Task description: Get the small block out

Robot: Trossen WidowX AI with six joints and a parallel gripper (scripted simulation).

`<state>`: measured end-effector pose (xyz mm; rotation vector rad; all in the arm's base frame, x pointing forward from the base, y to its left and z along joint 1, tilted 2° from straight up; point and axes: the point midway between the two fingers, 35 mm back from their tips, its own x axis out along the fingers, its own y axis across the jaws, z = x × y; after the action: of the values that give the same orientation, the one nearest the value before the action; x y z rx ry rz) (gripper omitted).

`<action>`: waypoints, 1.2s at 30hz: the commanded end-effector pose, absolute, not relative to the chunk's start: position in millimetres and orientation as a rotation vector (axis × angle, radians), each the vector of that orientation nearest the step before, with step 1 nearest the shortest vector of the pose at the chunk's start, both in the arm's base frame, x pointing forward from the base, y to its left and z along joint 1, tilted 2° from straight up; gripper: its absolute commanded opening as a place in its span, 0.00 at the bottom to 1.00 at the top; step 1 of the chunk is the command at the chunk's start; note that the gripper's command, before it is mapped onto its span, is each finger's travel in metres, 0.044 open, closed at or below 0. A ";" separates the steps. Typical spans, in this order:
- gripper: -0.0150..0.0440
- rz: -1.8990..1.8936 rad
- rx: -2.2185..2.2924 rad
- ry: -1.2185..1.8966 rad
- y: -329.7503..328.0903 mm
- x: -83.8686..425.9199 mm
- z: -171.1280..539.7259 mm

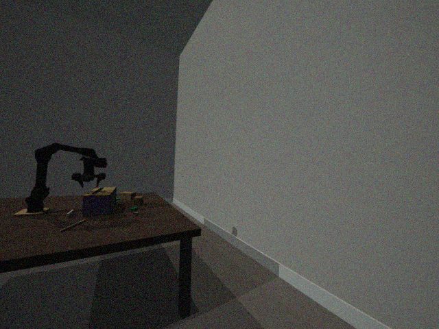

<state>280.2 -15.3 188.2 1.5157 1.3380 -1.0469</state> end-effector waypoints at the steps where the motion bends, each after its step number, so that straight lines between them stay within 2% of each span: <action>1: 0.93 -1.056 1.532 1.349 -18.1 279.1 190.0; 36: 0.93 -1.055 1.532 1.349 -15.1 283.6 135.5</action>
<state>285.1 -16.8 143.7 1.5261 1.3394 -1.0506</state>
